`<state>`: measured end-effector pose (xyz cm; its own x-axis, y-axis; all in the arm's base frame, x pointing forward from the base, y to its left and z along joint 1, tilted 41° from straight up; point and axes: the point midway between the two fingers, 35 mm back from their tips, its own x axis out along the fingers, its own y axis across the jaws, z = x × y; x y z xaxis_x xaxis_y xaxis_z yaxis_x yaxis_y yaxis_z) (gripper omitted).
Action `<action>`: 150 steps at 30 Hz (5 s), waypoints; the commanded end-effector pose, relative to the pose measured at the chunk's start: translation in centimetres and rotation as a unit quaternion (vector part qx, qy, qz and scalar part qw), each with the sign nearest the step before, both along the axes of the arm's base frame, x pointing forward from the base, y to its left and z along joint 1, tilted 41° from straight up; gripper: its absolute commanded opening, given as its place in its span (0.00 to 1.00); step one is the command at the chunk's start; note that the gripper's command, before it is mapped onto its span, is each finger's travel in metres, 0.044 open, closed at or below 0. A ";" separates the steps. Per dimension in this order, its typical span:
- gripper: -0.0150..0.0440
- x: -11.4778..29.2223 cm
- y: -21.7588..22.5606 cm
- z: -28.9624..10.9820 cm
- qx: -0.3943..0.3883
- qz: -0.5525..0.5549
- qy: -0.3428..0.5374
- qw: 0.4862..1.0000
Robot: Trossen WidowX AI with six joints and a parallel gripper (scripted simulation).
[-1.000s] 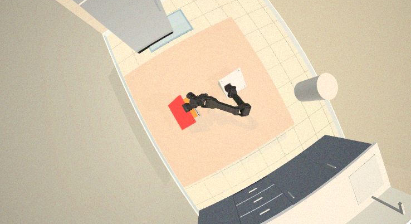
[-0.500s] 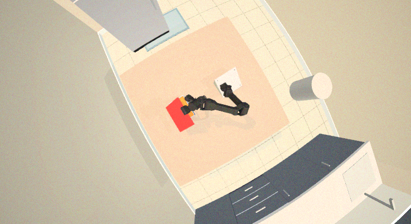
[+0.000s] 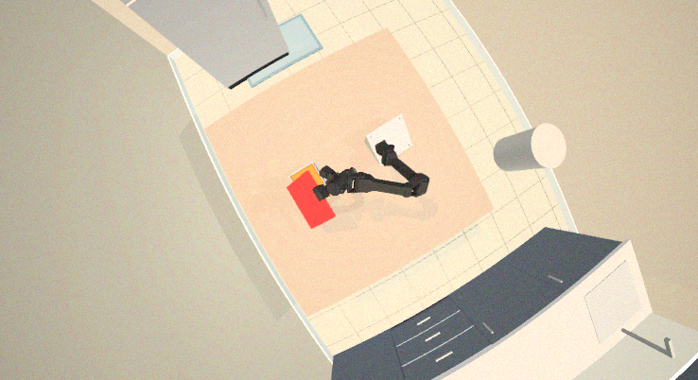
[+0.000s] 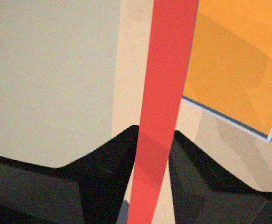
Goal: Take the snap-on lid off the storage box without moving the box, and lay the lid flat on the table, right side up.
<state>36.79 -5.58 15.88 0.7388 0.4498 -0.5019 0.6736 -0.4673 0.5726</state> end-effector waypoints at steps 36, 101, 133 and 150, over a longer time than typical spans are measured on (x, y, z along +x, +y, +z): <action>0.25 -1.2 5.8 5.0 0.000 -0.002 0.000 1.000; 0.25 -3.2 15.5 13.6 0.003 -0.002 -0.002 1.000; 0.25 -3.8 18.4 14.2 0.005 -0.002 -0.002 1.000; 0.25 -3.8 19.3 13.1 0.005 -0.002 -0.002 1.000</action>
